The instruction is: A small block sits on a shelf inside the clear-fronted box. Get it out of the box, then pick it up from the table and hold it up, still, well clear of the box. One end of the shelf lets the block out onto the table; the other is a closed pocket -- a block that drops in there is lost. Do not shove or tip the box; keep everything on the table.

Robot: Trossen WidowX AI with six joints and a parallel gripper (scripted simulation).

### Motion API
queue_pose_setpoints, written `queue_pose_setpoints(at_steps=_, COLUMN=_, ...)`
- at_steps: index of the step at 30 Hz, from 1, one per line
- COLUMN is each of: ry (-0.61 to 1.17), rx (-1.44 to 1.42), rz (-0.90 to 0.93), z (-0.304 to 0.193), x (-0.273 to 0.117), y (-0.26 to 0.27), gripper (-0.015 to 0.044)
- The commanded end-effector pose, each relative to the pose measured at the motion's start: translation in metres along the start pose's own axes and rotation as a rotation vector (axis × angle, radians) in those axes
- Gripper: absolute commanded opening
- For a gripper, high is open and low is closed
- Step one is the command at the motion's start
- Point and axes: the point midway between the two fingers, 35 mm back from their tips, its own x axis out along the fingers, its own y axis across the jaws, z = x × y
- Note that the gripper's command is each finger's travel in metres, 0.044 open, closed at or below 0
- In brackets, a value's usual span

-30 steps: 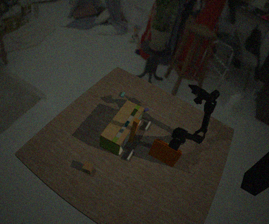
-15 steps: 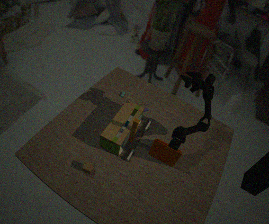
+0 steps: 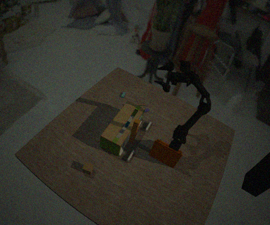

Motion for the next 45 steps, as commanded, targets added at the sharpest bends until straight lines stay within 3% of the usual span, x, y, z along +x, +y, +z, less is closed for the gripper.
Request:
queue_pose_setpoints(at_steps=1, ry=-0.043, rx=-0.116, rz=-0.102, z=-0.019, x=0.029, y=-0.029, gripper=0.04)
queue_pose_setpoints(at_steps=7, ry=-0.149, rx=-0.33, rz=-0.337, z=-0.044, x=0.086, y=-0.106, gripper=0.04)
queue_pose_setpoints(at_steps=14, ry=-0.293, rx=-0.549, rz=-0.64, z=-0.04, x=0.137, y=-0.208, gripper=0.04)
queue_pose_setpoints(at_steps=24, ry=-0.524, rx=-0.792, rz=-1.078, z=0.01, x=0.166, y=-0.345, gripper=0.04)
queue_pose_setpoints(at_steps=45, ry=-0.525, rx=-0.796, rz=-1.087, z=0.026, x=0.167, y=-0.326, gripper=0.04)
